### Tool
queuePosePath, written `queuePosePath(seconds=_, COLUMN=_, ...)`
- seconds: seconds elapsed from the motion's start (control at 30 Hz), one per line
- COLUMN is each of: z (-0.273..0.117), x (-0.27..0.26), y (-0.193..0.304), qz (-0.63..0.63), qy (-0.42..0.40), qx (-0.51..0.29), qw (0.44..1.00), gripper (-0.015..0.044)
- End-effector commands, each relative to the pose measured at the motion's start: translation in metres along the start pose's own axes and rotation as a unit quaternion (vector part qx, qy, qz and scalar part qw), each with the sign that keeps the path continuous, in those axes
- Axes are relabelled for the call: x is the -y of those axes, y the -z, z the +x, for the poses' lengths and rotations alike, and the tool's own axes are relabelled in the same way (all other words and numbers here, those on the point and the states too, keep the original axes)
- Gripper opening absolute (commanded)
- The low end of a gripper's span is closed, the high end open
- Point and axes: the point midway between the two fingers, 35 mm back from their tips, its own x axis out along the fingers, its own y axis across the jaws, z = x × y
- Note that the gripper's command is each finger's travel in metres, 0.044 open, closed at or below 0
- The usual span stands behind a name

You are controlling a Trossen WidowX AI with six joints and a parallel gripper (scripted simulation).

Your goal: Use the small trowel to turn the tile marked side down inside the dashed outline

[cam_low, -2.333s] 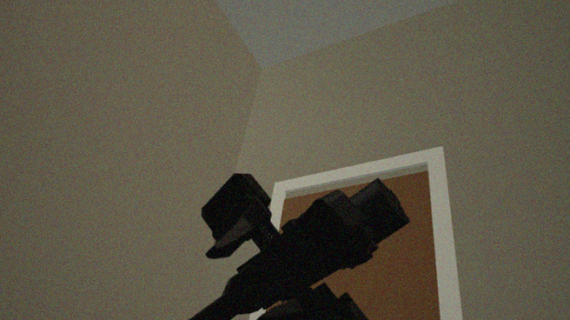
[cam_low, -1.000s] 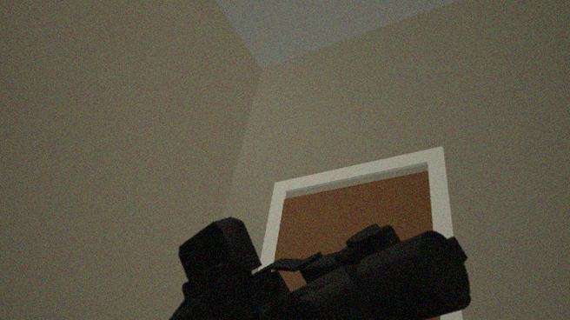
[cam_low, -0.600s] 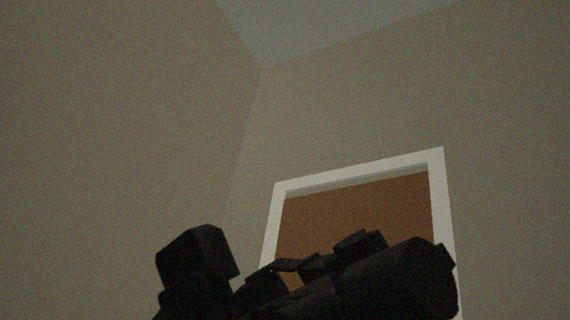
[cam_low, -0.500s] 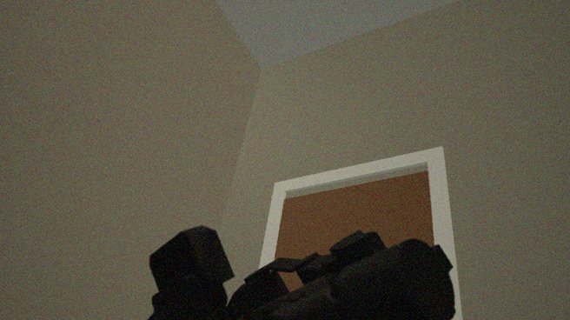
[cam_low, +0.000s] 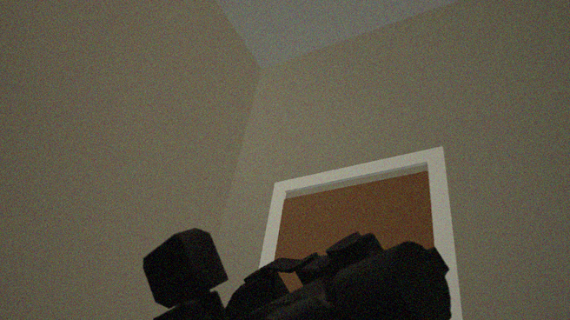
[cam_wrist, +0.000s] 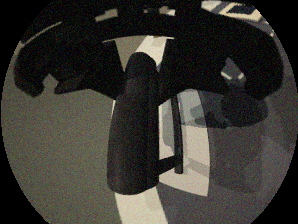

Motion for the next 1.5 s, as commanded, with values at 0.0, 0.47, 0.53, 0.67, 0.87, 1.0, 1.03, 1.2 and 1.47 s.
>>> queuePosePath(seconds=0.0, z=0.002, x=0.000, y=0.001, qz=-0.001, qy=0.002, qx=-0.002, qw=1.000, gripper=0.0076)
queuePosePath(seconds=0.47, z=-0.005, x=0.007, y=0.000, qz=-0.001, qy=0.001, qx=-0.002, qw=1.000, gripper=0.0000)
queuePosePath(seconds=0.53, z=-0.014, x=0.018, y=0.000, qz=-0.001, qy=0.001, qx=-0.001, qw=1.000, gripper=0.0000)
queuePosePath(seconds=0.67, z=-0.033, x=0.039, y=-0.001, qz=0.000, qy=0.001, qx=0.000, qw=1.000, gripper=0.0000)
queuePosePath(seconds=0.87, z=-0.039, x=0.047, y=0.000, qz=0.000, qy=0.001, qx=0.000, qw=1.000, gripper=0.0000)
queuePosePath(seconds=1.0, z=-0.039, x=0.046, y=-0.001, qz=-0.001, qy=0.001, qx=0.001, qw=1.000, gripper=0.0000)
queuePosePath(seconds=1.03, z=-0.041, x=0.045, y=-0.001, qz=-0.003, qy=0.001, qx=0.004, qw=1.000, gripper=0.0000)
queuePosePath(seconds=1.2, z=-0.057, x=0.033, y=-0.004, qz=-0.024, qy=-0.004, qx=0.035, qw=0.999, gripper=0.0000)
queuePosePath(seconds=1.47, z=-0.083, x=0.012, y=-0.004, qz=-0.066, qy=-0.013, qx=0.080, qw=0.995, gripper=0.0000)
